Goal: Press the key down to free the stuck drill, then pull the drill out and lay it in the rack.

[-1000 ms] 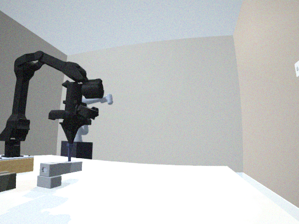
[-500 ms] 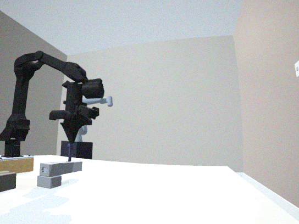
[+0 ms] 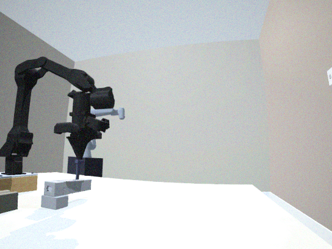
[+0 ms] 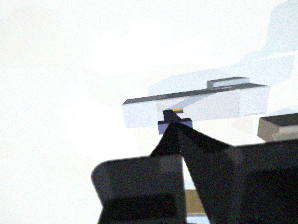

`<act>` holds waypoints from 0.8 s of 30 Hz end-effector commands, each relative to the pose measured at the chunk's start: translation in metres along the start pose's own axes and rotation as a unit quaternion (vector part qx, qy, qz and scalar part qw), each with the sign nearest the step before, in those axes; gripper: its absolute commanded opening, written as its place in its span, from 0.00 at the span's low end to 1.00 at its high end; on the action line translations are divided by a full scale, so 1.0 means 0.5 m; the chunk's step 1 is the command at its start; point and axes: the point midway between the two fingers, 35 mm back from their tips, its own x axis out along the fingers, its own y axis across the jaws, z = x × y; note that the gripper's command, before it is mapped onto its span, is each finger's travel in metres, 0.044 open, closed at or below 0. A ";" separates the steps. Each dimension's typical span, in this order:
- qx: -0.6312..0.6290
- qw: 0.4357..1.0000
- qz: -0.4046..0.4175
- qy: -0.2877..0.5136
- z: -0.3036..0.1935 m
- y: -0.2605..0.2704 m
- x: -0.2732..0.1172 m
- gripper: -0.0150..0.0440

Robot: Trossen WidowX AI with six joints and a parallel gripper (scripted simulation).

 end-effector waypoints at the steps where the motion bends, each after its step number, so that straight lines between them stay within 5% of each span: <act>1: 0.001 1.000 -0.002 0.018 -0.014 -0.002 0.024 0.25; 24: 0.001 1.000 -0.002 0.018 -0.018 -0.003 0.043 0.25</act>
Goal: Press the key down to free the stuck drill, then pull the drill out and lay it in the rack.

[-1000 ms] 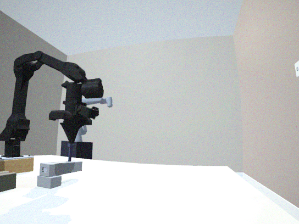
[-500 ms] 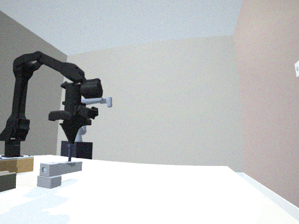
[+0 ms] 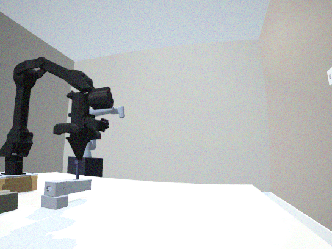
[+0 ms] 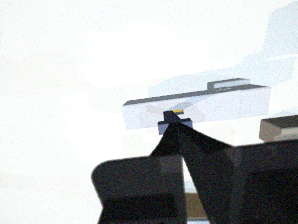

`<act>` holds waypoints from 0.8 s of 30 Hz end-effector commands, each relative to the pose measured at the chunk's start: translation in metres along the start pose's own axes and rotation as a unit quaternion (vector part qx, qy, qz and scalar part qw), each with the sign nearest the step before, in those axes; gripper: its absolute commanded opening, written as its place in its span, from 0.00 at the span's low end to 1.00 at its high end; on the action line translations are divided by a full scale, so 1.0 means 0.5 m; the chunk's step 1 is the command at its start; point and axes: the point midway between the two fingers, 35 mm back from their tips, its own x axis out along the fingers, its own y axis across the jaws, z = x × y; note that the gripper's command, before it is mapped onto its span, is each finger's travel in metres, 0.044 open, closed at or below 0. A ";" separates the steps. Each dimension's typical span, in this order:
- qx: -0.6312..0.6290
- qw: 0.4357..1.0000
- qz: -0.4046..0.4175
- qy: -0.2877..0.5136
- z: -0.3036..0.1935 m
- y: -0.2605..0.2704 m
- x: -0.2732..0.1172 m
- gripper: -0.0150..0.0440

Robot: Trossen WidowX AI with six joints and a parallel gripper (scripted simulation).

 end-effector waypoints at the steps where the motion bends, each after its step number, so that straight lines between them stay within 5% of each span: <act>1: 0.000 1.000 -0.003 0.025 -0.015 -0.003 0.036 0.25; 24: 0.000 1.000 -0.003 0.025 -0.016 -0.005 0.053 0.25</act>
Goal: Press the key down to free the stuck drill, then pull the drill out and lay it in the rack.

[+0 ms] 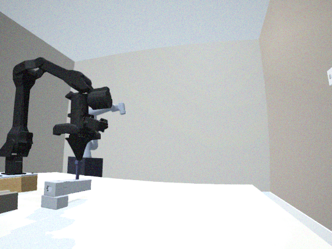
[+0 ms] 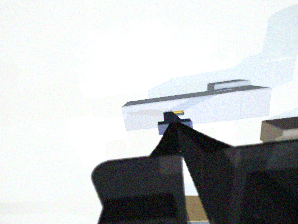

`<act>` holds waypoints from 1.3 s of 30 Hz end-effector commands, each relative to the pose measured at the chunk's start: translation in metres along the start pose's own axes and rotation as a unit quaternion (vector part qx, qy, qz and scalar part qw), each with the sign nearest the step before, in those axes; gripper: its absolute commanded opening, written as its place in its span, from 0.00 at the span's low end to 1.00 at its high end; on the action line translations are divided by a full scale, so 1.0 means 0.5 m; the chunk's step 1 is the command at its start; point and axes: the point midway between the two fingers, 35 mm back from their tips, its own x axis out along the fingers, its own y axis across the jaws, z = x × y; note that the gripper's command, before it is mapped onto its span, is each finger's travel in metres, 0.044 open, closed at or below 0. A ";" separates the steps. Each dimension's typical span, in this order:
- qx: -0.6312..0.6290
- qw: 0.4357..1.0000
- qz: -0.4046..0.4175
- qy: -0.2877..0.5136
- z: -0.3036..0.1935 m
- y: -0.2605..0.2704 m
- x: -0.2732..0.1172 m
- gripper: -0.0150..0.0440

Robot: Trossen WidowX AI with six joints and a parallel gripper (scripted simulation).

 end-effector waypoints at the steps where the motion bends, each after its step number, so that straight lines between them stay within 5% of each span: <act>1: 0.001 1.000 -0.003 0.030 -0.014 -0.005 0.048 0.25; 26: 0.001 1.000 -0.003 0.030 -0.011 -0.006 0.055 0.25; 36: 0.001 1.000 -0.003 0.029 0.012 -0.001 -0.097 0.70; 39: -0.006 1.000 -0.001 0.026 0.015 -0.003 -0.082 0.83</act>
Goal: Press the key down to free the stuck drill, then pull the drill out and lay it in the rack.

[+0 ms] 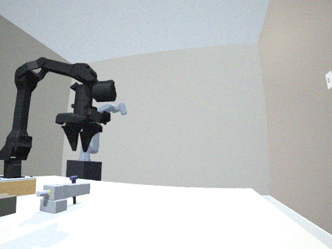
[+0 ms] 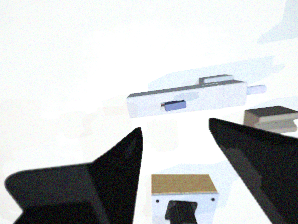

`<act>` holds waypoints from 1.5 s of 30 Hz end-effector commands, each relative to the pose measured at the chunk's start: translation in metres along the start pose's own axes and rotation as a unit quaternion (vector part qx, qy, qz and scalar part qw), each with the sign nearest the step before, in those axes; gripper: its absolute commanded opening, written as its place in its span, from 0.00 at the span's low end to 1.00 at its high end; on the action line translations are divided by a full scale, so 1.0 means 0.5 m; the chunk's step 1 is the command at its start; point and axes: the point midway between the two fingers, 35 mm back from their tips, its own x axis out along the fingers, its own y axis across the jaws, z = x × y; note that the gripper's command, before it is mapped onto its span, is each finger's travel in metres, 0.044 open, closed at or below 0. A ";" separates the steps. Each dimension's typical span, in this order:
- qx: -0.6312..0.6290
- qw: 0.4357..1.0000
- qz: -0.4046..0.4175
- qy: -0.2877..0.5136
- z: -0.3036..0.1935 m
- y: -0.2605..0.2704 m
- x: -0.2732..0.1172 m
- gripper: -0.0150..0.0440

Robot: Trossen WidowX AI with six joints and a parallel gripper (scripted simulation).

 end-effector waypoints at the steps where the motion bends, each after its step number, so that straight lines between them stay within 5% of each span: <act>1: -0.023 1.000 0.000 0.005 0.001 -0.009 0.011 0.88; 4: -0.123 0.992 -0.001 0.006 0.012 -0.050 0.033 1.00; 12: -0.399 0.917 -0.008 -0.003 0.029 -0.171 0.089 1.00; 22: -0.679 0.734 -0.012 0.007 -0.002 -0.316 0.161 1.00; 45: -0.706 0.708 -0.001 0.014 -0.017 -0.330 0.181 1.00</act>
